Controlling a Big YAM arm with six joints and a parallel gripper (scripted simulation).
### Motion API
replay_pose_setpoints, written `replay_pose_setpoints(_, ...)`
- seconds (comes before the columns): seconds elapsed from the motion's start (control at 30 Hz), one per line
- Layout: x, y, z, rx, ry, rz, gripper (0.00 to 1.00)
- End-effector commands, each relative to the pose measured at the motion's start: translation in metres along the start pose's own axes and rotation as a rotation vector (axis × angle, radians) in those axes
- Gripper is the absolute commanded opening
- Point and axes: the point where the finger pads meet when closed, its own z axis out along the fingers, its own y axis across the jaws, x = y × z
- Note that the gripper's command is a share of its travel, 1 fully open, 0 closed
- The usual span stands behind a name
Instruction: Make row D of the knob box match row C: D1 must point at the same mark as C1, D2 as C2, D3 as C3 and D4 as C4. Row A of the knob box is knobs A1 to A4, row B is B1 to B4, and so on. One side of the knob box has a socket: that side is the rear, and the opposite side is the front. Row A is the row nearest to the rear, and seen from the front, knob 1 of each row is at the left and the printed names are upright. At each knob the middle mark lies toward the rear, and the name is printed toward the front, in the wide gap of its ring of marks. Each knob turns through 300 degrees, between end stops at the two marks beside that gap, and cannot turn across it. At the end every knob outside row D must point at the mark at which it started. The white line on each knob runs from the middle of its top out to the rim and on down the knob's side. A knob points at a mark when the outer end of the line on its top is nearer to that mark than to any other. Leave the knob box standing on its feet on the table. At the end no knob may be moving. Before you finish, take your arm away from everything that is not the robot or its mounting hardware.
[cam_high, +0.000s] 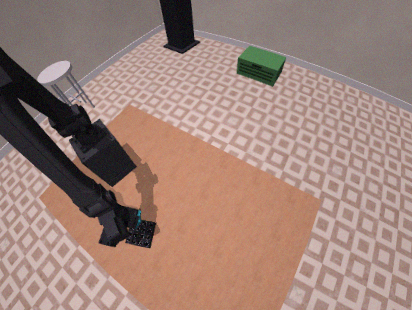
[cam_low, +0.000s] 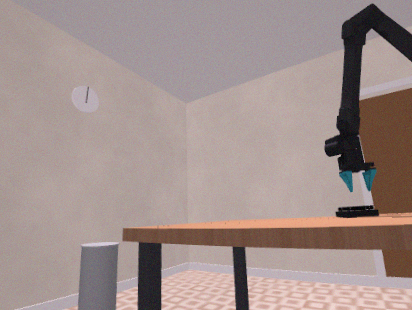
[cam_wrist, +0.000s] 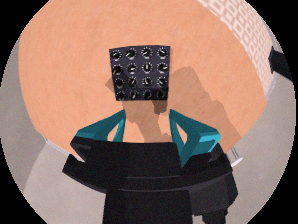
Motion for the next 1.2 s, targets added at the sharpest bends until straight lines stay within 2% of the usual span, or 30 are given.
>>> replay_pose_setpoints(0.0, 0.0092, -0.0009, 0.0039, 0.018, 0.023, -0.034, 0.18)
replay_pose_setpoints(0.1, 0.0031, 0.002, 0.0032, 0.008, 0.011, -0.029, 0.18)
replay_pose_setpoints(1.17, 0.0024, 0.0026, 0.0033, 0.006, 0.009, -0.025, 0.18)
